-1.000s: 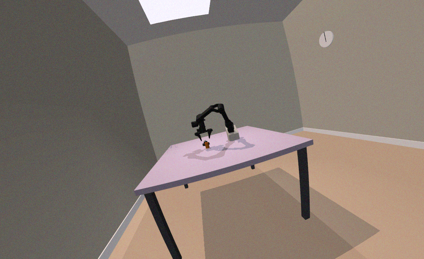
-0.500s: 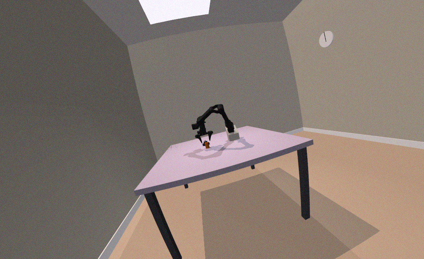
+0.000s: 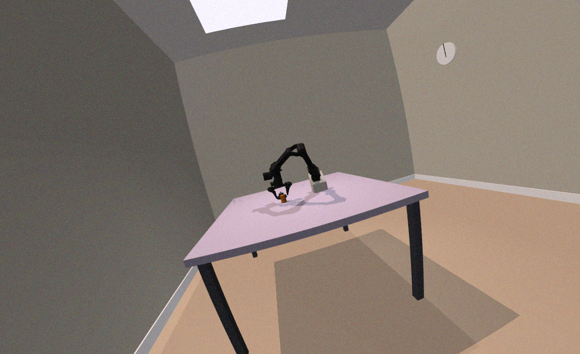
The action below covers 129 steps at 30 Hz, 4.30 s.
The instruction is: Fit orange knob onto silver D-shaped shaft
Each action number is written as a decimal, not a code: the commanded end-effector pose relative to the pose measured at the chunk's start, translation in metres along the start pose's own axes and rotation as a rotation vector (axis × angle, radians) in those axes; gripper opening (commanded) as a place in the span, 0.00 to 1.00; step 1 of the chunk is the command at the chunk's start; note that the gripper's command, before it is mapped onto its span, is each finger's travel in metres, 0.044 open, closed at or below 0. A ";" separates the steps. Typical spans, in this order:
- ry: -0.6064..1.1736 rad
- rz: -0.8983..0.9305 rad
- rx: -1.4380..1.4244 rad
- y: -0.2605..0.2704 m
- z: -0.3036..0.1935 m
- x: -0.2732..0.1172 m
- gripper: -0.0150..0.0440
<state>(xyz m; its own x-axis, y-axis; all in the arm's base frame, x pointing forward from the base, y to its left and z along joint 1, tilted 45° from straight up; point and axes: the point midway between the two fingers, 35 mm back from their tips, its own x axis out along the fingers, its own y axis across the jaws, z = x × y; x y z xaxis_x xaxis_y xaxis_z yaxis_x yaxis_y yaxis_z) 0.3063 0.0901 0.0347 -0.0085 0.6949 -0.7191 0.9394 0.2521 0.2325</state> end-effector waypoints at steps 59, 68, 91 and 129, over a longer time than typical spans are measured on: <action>-0.012 0.012 -0.009 0.016 0.004 -0.065 0.25; 0.007 -0.005 0.008 0.014 -0.005 -0.105 0.25; 0.006 0.306 0.019 -0.008 -0.013 -0.131 0.25; -0.001 0.952 0.025 -0.055 -0.036 -0.192 0.25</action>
<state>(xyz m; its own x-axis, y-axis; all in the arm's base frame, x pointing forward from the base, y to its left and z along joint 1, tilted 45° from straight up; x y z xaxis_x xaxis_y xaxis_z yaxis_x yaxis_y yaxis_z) 0.2451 -0.0327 0.1821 0.7571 0.6035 -0.2502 0.5715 -0.4262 0.7013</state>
